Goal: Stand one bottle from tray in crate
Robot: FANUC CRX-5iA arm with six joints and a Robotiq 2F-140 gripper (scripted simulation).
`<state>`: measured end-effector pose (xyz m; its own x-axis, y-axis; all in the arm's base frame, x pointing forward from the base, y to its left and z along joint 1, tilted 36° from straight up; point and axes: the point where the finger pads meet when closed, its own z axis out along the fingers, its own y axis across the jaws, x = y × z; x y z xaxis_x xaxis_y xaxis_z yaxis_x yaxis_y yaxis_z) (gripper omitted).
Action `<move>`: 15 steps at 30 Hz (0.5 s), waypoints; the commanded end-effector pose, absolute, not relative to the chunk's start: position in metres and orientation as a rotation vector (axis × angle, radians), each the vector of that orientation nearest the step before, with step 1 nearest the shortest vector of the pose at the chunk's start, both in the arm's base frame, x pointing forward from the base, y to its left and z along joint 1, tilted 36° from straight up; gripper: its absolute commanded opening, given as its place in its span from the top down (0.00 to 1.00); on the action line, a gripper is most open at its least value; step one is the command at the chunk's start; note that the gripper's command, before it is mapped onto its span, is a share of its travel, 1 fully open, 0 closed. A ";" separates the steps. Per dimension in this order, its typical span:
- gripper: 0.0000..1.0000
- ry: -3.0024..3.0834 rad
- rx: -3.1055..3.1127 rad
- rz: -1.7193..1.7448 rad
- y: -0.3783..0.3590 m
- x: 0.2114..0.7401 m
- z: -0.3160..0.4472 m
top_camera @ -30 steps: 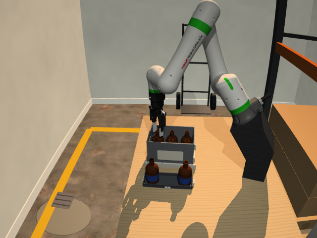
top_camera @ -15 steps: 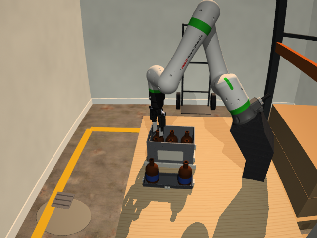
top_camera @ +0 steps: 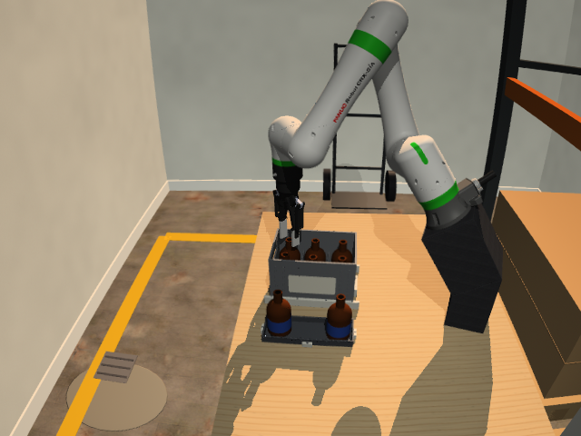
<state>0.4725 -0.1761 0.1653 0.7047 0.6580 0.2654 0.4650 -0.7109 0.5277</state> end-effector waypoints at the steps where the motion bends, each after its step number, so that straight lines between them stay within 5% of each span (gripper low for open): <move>1: 0.62 0.867 2.487 0.619 -0.174 0.469 0.171; 15: 0.62 0.867 2.487 0.619 -0.167 0.453 0.195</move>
<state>0.4557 -0.1685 0.1906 0.7048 0.6579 0.2654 0.4649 -0.7109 0.5276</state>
